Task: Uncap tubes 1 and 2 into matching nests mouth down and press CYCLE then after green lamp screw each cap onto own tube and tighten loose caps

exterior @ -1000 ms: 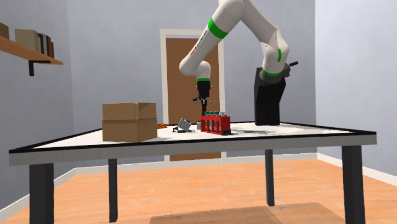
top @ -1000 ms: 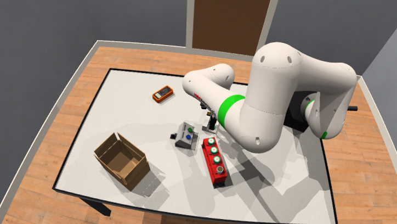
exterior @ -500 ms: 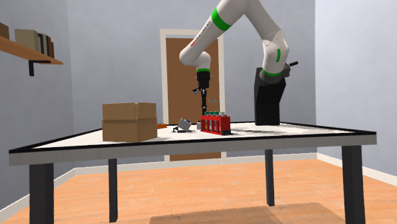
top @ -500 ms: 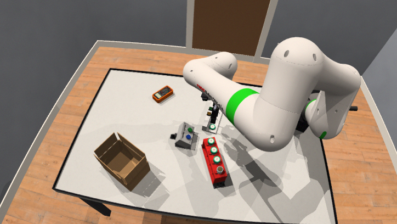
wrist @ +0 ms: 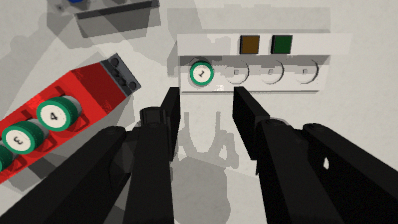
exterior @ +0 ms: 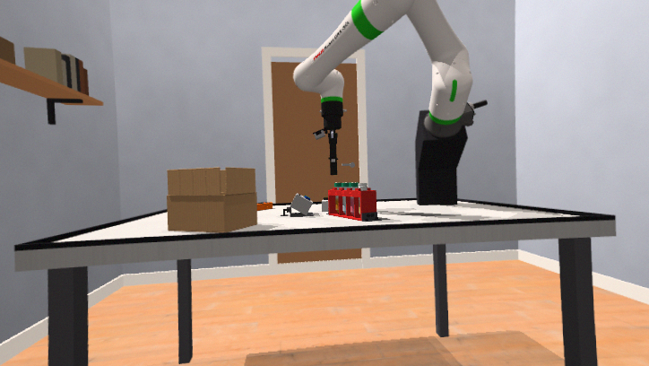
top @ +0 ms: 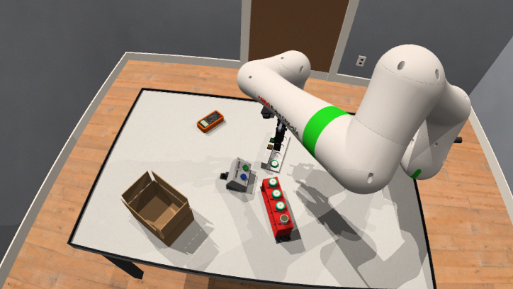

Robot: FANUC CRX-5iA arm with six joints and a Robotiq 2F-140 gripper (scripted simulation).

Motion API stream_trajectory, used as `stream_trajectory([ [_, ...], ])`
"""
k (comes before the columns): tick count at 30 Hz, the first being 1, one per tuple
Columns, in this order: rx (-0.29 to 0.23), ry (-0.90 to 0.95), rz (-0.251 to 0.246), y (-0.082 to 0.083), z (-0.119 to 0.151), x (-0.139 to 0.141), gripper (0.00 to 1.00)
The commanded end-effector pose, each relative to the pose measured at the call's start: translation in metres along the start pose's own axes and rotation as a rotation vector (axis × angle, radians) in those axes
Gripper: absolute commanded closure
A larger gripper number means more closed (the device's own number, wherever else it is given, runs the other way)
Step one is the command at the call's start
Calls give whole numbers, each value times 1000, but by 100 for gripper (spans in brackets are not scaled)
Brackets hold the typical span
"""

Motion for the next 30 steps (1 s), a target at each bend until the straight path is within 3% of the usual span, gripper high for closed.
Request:
stream_trajectory([
  [1, 1, 0, 0, 2, 0, 0, 64],
  [2, 1, -83, 0, 2, 3, -8, 59],
  [4, 1, -250, 0, 1, 9, -23, 59],
  [6, 1, -250, 0, 1, 9, -23, 59],
  [21, 0, -977, -3, 1, 39, -92, 59],
  [23, 0, -977, -3, 1, 39, -92, 59],
  [25, 0, -1147, -3, 1, 45, -107, 59],
  [30, 0, -1357, -3, 1, 53, -127, 59],
])
Point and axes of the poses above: the point where the finger pads meet when closed, its own y axis back along the fingers, its own x axis across the jaws, z = x × y, the point moved 5 cm from there along y, back along the fingers, and after that the axes turned 5 degrees about -y, right-handed, at the moved point
